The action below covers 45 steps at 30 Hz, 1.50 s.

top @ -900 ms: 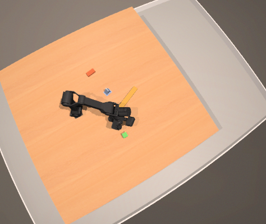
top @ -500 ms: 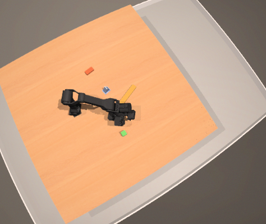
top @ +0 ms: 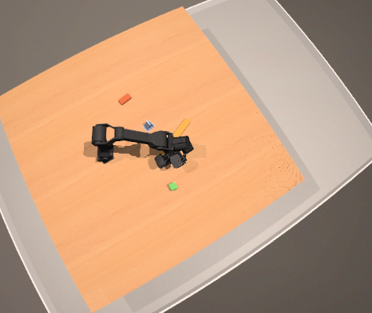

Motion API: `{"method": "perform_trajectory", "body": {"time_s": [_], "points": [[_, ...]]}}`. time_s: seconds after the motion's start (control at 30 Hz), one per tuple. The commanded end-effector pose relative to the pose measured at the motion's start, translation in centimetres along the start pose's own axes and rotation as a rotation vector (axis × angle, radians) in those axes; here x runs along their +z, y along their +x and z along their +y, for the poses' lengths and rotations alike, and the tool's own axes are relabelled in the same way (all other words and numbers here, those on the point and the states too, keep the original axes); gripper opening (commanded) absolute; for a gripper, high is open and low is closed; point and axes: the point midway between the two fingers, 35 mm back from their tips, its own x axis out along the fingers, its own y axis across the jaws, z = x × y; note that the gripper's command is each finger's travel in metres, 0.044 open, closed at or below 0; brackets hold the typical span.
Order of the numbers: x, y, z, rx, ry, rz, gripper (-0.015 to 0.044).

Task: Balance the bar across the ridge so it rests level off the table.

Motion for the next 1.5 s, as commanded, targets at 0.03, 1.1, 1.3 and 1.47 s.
{"method": "perform_trajectory", "body": {"time_s": [0.03,1.1,1.3,1.47], "points": [[-1.2,-0.3,1.4,-0.003,-0.192,0.041,0.0315],[-7.2,-2.9,6.4,0.038,-1.313,0.279,0.0315],[-8.3,-3.6,7.0,0.067,-1.515,0.329,0.0315],[-9.3,-4.1,7.4,0.096,-1.681,0.371,0.0315]]}}
